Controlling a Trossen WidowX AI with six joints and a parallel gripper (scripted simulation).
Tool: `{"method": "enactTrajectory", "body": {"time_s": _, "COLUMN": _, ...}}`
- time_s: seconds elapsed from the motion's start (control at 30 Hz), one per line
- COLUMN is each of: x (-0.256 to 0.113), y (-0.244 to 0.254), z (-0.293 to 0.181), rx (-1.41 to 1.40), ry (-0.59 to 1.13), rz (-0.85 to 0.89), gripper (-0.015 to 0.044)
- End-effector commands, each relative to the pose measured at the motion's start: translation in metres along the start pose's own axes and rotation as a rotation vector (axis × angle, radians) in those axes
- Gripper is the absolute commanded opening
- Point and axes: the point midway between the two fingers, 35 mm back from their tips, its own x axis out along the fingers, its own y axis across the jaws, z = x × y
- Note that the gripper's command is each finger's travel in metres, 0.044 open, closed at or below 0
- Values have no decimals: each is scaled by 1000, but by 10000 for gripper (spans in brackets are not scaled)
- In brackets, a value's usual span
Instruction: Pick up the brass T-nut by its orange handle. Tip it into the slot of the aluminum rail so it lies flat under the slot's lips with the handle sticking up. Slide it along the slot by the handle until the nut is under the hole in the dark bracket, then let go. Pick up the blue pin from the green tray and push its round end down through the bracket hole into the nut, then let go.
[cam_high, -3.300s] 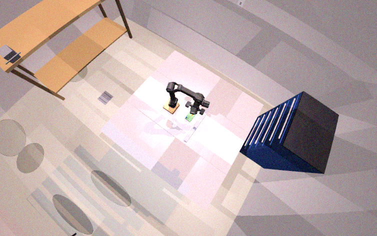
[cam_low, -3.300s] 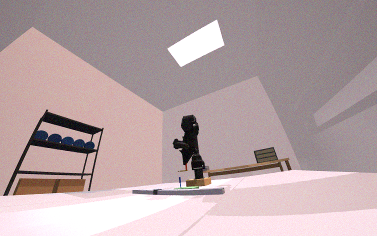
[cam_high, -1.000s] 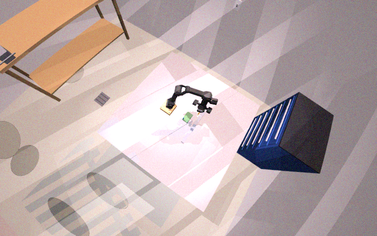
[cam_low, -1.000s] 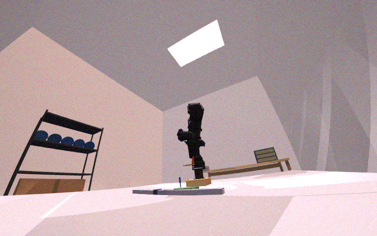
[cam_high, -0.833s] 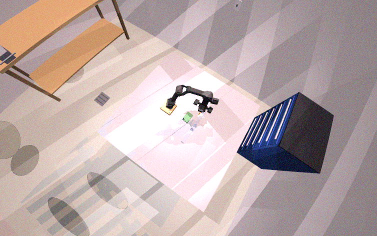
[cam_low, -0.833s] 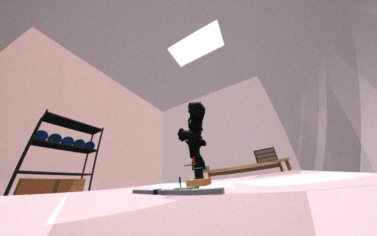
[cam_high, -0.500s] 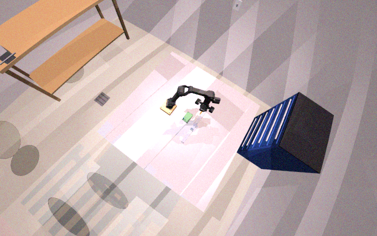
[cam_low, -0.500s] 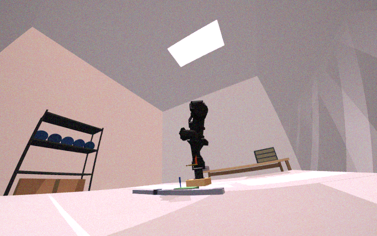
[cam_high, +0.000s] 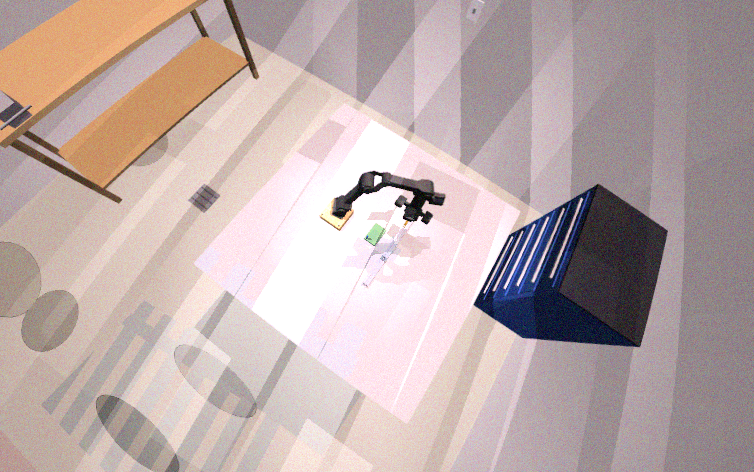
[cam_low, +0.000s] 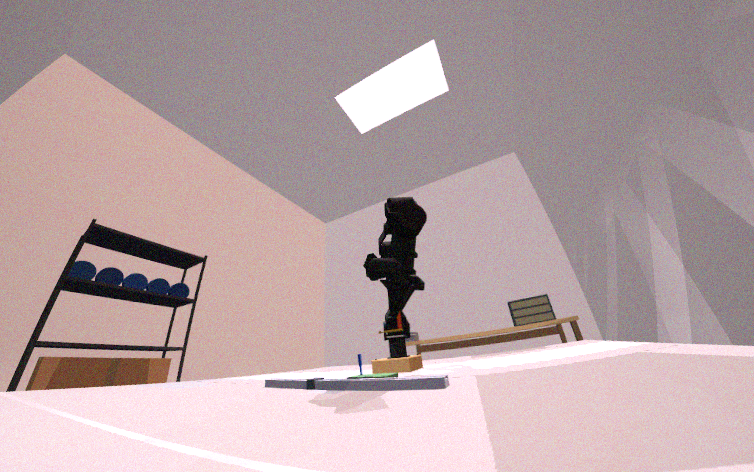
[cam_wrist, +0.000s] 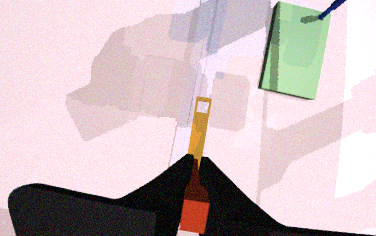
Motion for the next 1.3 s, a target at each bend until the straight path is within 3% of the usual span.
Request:
{"method": "enactTrajectory", "body": {"time_s": 0.0, "x": 2, "y": 2, "z": -7, "rx": 4, "ry": 0, "rz": -9, "gripper": -150}}
{"method": "enactTrajectory", "body": {"time_s": 1.27, "x": 6, "y": 10, "z": -33, "rx": 38, "ry": -14, "rz": 47, "gripper": -150}}
